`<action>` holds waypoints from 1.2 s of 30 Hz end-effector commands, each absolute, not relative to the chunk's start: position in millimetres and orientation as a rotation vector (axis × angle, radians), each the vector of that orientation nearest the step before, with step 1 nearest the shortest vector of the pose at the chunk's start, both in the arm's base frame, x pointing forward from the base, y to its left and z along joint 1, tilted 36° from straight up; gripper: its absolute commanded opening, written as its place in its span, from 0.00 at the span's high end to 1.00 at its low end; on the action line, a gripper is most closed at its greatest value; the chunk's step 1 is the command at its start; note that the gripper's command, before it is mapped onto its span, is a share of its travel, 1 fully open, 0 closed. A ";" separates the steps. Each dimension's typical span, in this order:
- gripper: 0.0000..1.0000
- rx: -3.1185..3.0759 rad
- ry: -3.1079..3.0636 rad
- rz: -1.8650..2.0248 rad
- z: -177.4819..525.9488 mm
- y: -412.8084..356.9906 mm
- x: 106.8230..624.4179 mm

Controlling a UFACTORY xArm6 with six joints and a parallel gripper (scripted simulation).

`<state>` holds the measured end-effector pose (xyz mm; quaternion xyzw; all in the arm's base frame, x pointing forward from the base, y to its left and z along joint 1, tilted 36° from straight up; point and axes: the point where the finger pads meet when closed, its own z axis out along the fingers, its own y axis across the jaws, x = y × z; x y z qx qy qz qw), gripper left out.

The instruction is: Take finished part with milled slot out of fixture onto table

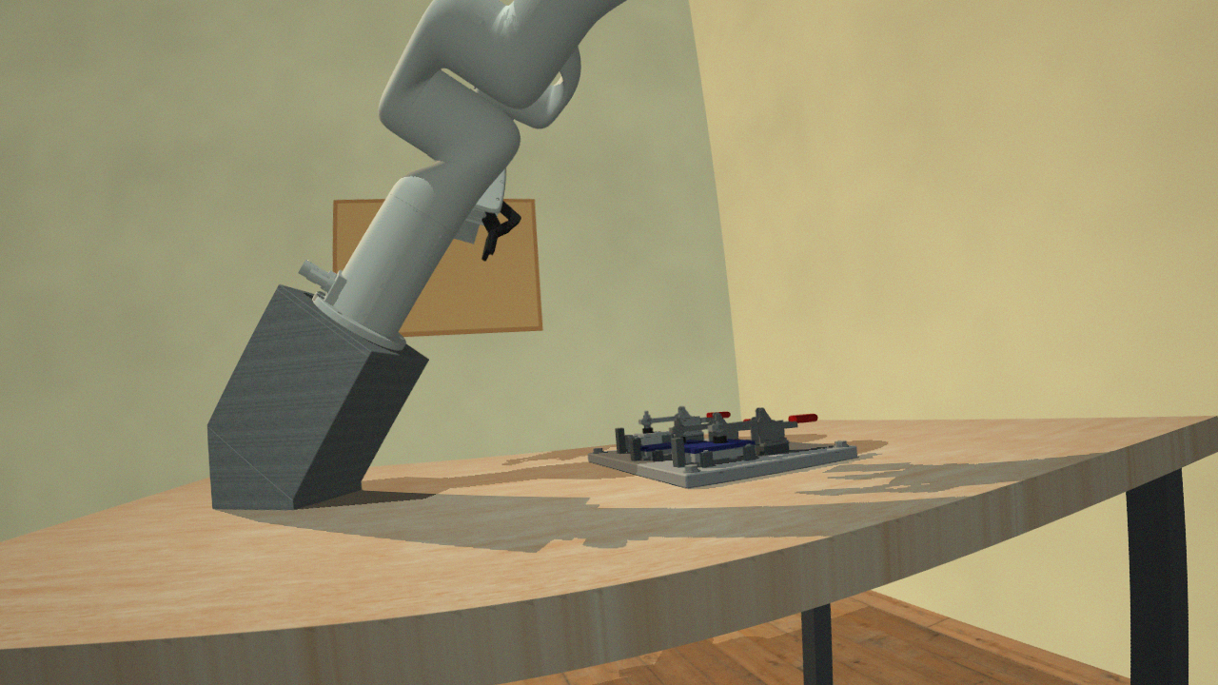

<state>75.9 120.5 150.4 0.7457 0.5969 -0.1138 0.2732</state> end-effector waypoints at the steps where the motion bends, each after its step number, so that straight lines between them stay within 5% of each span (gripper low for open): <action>1: 0.00 2.008 1.607 -0.304 151.0 121.5 76.0; 36: 0.00 1.940 1.790 -0.250 149.4 125.4 120.9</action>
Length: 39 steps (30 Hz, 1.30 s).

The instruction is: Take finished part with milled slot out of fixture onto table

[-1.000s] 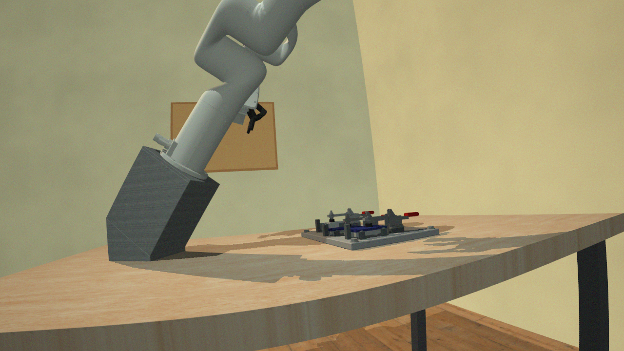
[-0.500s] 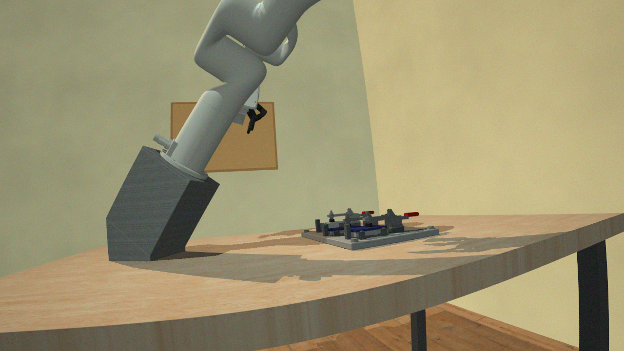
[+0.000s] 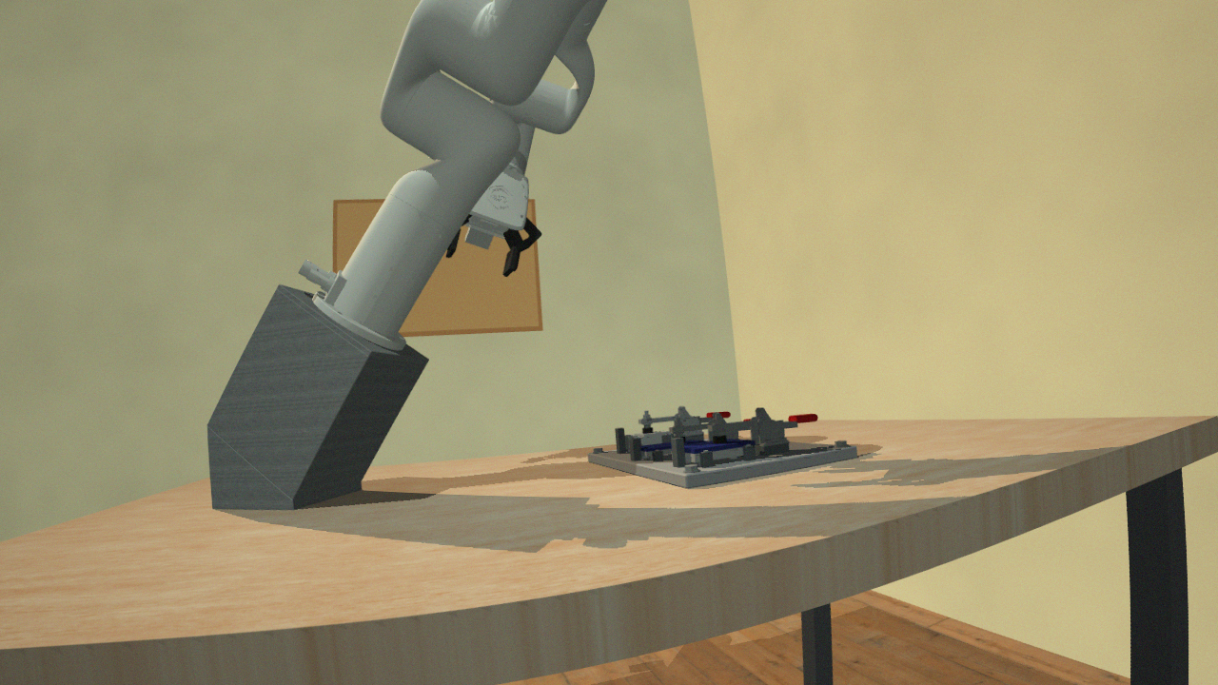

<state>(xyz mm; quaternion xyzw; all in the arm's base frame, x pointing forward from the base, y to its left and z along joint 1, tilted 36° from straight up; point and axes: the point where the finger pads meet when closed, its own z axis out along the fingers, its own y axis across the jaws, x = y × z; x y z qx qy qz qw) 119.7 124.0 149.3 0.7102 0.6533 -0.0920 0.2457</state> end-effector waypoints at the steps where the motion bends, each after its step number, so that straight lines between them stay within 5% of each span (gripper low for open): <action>1: 0.00 1.940 1.790 -0.250 149.4 125.4 120.9; 39: 0.00 1.756 2.004 -0.155 155.4 115.1 184.2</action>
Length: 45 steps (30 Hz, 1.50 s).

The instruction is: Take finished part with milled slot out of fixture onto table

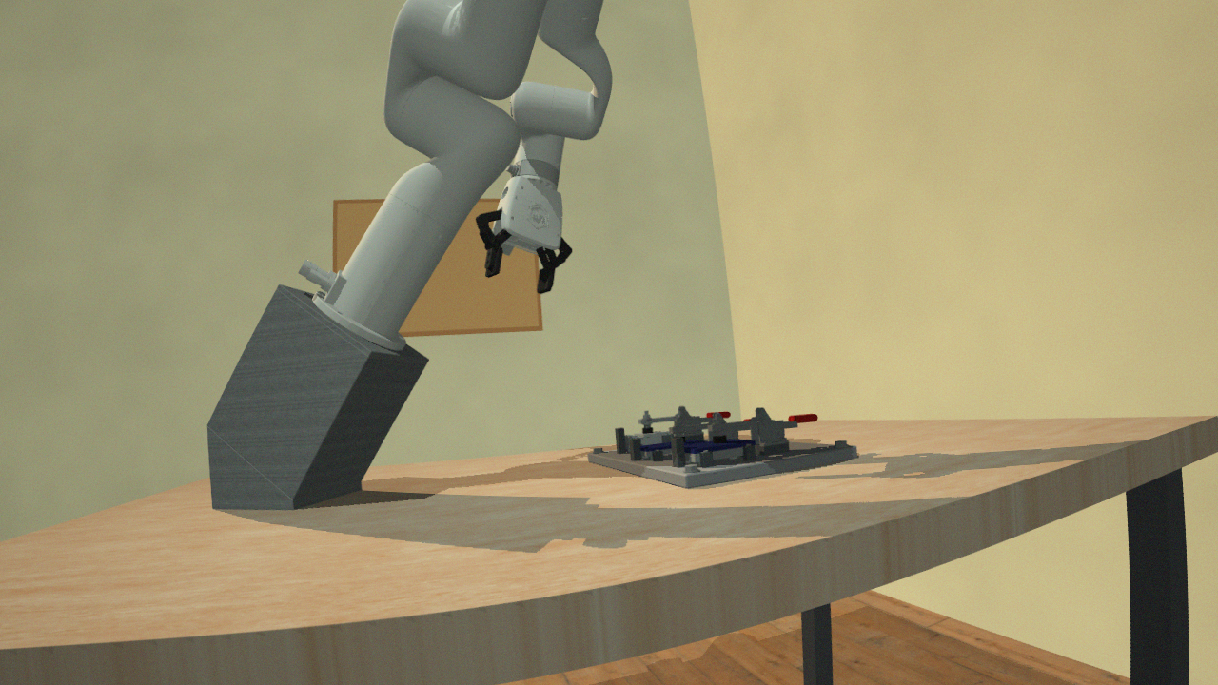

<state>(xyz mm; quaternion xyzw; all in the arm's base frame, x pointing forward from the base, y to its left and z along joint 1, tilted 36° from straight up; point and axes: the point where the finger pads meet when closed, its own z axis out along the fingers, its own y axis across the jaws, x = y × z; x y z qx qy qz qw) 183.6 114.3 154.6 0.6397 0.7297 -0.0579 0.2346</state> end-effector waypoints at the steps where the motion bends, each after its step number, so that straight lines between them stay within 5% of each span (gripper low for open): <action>1: 0.00 1.704 2.041 -0.137 157.8 110.5 197.3; 45: 0.00 1.325 2.191 -0.097 179.4 67.4 265.0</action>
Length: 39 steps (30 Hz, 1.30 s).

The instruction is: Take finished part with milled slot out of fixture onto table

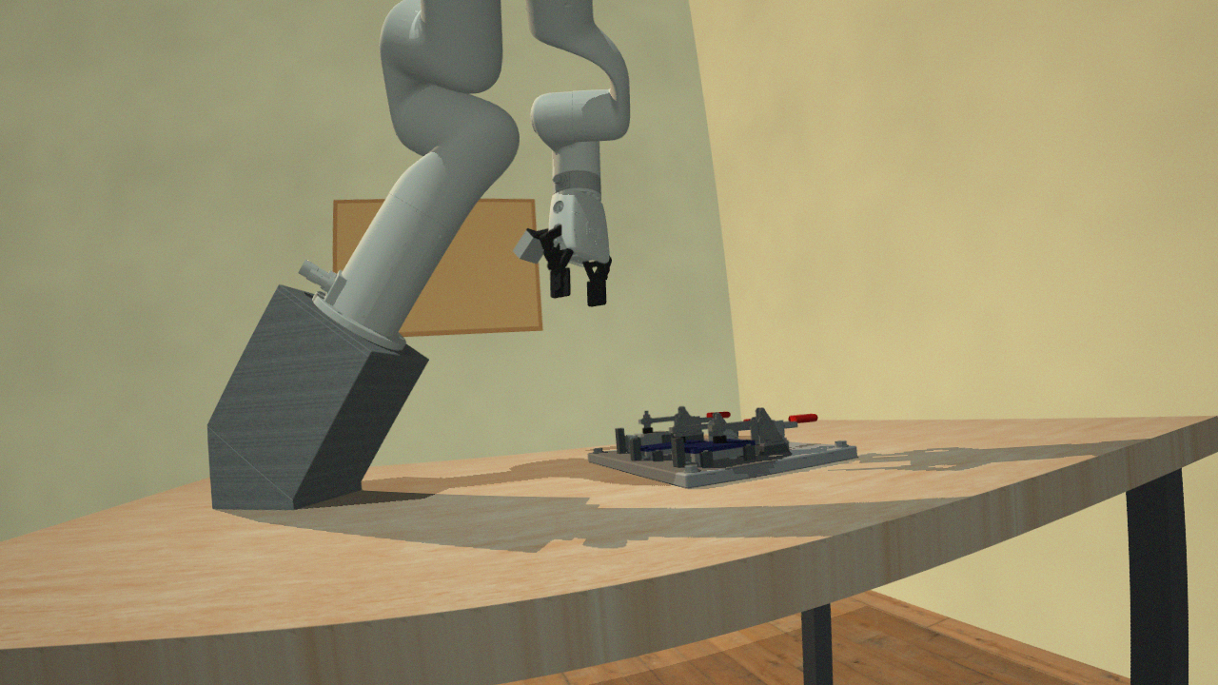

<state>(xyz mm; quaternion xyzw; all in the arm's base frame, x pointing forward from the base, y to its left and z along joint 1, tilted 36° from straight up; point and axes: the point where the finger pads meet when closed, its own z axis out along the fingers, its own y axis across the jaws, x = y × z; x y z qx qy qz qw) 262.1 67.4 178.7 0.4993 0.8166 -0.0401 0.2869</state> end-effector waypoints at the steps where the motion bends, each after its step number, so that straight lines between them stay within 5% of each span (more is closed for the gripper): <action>1: 0.00 1.325 2.191 -0.097 179.4 67.4 265.0; 39: 0.00 1.191 2.214 -0.116 188.0 49.6 281.5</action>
